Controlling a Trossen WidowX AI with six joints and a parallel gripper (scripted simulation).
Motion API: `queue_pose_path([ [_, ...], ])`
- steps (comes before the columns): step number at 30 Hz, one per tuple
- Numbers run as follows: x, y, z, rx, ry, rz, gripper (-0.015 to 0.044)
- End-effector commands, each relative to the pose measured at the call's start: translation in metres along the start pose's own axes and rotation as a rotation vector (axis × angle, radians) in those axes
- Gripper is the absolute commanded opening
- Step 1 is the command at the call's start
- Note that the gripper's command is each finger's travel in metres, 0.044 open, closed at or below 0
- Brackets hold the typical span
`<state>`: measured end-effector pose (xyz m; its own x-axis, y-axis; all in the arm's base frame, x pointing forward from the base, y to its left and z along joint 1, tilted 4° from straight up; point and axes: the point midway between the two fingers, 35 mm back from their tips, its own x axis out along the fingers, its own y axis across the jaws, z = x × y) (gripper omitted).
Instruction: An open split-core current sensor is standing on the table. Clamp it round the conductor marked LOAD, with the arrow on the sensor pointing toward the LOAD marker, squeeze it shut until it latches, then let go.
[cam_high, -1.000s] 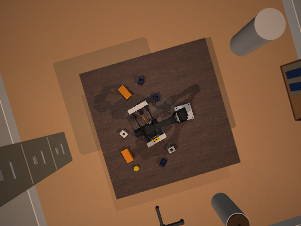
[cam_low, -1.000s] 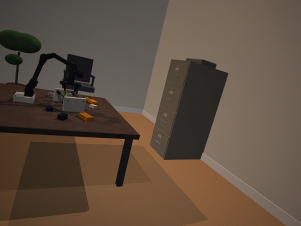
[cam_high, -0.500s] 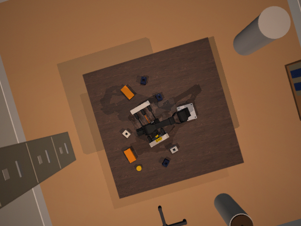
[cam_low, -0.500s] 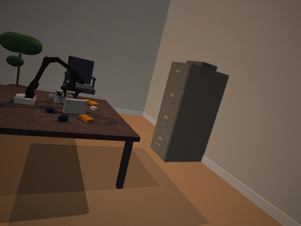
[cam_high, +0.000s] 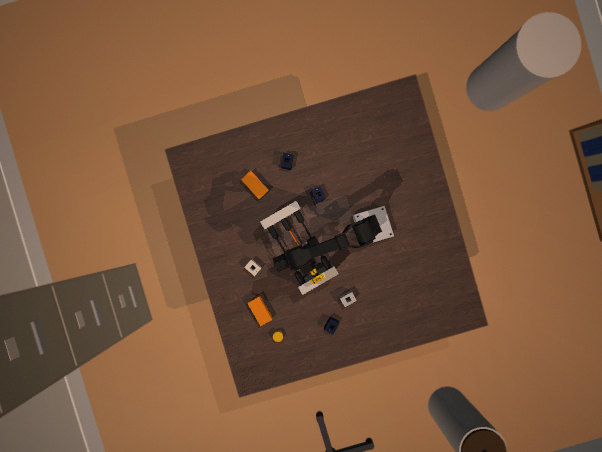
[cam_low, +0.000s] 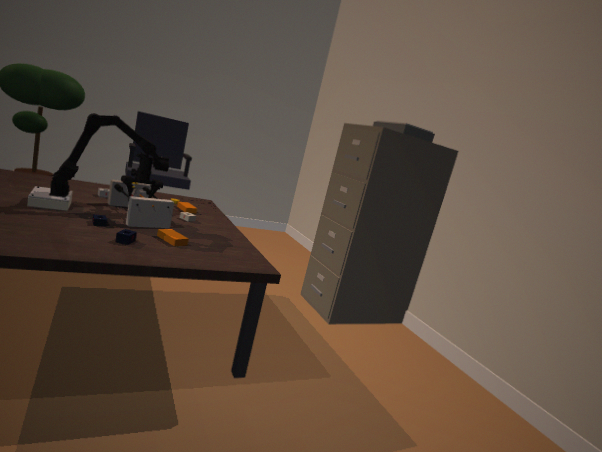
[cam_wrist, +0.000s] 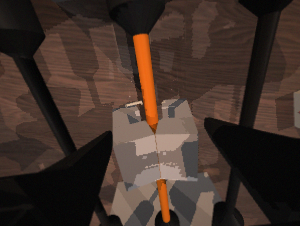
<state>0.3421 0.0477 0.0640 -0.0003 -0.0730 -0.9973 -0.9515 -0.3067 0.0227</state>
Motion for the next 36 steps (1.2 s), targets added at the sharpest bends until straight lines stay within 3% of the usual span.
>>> queue_pose_path([
  [1,0.0128,0.0039,0.0003,-0.005,0.0,0.022,0.044],
  [17,0.02,0.0043,0.0003,-0.005,0.0,0.022,0.044],
  [36,0.0158,0.0019,0.0003,-0.001,-0.001,0.009,0.0313],
])
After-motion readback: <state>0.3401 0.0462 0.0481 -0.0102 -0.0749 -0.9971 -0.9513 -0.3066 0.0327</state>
